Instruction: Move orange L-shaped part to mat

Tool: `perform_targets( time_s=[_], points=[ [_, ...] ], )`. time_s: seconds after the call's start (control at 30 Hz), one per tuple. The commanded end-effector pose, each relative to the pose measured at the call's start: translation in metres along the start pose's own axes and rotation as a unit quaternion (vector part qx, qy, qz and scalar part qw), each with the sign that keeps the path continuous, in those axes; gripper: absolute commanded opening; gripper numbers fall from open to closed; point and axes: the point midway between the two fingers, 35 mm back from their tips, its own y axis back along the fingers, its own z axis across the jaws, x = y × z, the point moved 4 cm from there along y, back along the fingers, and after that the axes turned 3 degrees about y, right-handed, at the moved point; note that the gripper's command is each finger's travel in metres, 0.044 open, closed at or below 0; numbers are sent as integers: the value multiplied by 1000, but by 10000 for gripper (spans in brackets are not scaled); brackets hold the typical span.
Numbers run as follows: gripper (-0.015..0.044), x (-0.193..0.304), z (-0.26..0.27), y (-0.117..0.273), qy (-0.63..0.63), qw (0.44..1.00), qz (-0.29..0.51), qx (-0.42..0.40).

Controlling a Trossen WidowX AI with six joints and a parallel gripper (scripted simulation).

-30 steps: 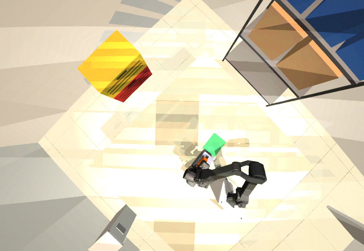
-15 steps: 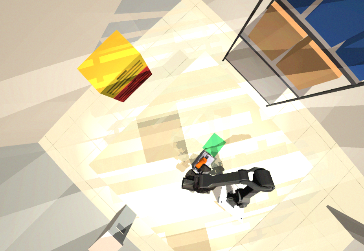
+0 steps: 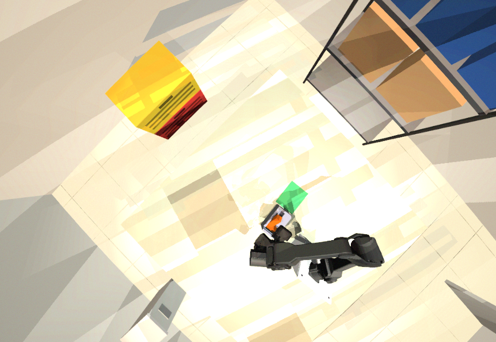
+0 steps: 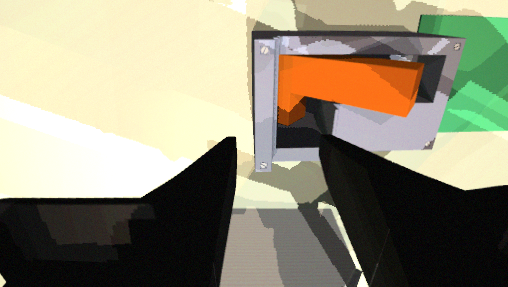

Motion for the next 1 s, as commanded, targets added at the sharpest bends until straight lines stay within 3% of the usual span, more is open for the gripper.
perform_targets(
  time_s=[0.0, 0.57, 0.6, 0.7, 0.83, 0.97],
  points=[
    [180, 0, 0, 0, 1, 1000, 0, 0],
    [180, 0, 0, 0, 1, 1000, 0, 0],
    [206, 0, -1, 0, -8, 1000, 0, 0],
    [280, -2, -8, 0, -87, 996, 0, -1],
    [280, -5, -29, 2, -290, 957, 1, -1],
    [280, -7, -52, 3, -502, 865, 1, 0]
  ],
)
